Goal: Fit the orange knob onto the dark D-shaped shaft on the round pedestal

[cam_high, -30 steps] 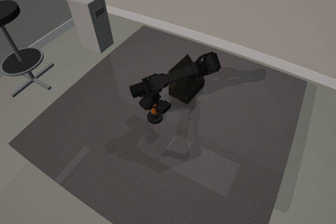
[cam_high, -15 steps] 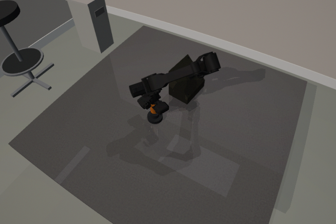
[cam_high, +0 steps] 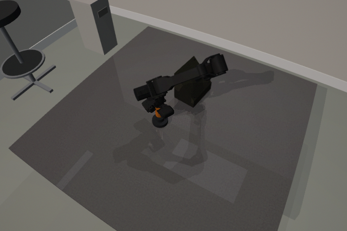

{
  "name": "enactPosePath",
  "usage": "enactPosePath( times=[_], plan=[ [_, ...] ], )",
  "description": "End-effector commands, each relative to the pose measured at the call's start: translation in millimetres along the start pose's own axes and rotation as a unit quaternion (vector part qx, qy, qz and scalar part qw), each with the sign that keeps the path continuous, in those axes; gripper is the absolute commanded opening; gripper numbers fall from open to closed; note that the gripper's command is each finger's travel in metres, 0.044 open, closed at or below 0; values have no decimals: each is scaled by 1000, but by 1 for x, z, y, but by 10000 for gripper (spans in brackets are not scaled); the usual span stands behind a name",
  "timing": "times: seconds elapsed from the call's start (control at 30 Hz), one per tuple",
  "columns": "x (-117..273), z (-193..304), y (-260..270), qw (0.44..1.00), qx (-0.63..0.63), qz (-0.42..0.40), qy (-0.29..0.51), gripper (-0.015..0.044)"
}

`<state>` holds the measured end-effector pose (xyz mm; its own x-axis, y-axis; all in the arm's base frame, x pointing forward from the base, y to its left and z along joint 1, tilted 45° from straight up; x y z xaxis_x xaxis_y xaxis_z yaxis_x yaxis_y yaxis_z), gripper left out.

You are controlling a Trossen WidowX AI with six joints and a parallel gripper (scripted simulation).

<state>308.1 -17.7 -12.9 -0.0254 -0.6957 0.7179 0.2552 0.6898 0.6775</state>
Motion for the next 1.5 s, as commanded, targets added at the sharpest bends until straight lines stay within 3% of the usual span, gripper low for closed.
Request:
enactPosePath(
  times=[0.0, 0.27, 0.5, 1.47],
  plan=[
    [-1, 0, 0, 1000, -1, 0, -1, 0],
    [4, -1, 1, 1000, -6, 0, -1, 0],
    [2, -1, 0, 995, -104, 0, -1, 0],
    [4, -1, 1, 989, -148, 0, -1, 0]
  ],
)
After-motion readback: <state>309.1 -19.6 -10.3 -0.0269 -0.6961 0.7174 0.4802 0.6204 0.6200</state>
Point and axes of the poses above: the point midway between the two fingers, 35 mm back from their tips, its own x axis back along the fingers, its own y axis across the jaws, z = x × y, the point moved 1 cm from there along x, back along the fingers, and after that the axes turned 4 degrees about x, right-handed, at the moved point
